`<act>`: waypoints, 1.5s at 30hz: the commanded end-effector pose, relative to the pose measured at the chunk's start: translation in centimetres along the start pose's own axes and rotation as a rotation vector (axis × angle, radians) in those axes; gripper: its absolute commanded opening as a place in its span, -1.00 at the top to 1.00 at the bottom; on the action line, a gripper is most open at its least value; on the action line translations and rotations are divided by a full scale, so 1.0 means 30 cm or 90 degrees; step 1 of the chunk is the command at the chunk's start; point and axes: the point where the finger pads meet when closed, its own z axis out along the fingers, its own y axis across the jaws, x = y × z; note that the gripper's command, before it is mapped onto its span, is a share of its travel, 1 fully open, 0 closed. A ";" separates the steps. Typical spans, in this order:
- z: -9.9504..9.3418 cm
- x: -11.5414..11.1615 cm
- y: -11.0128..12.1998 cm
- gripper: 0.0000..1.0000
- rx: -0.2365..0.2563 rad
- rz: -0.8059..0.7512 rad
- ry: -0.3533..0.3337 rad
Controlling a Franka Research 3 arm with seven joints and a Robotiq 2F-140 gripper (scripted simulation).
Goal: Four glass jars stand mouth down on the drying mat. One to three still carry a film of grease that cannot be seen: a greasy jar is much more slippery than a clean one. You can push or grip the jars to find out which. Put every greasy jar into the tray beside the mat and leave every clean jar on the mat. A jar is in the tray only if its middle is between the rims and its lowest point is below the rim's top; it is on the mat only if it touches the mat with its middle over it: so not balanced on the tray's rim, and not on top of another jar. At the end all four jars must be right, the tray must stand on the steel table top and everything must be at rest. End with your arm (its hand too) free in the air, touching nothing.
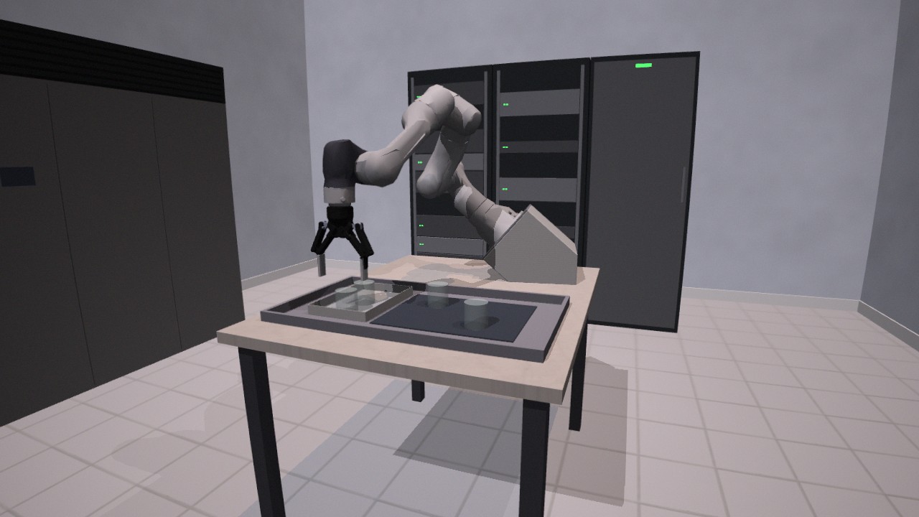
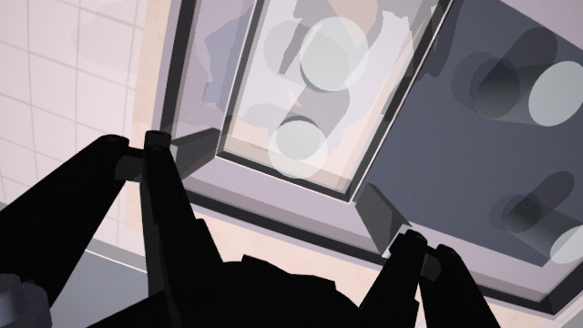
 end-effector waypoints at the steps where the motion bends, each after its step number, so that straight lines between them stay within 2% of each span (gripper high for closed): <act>1: -0.039 0.015 0.007 -1.00 -0.003 0.005 0.010; 10: -0.155 0.013 0.007 -1.00 -0.003 0.005 0.010; 25: -0.155 0.013 0.007 -1.00 -0.003 0.005 0.010; 29: -0.156 0.016 0.117 -1.00 -0.003 0.005 0.010; 31: -0.156 0.016 0.117 -1.00 -0.003 0.005 0.010; 45: -0.158 0.027 0.501 -1.00 -0.003 0.005 0.010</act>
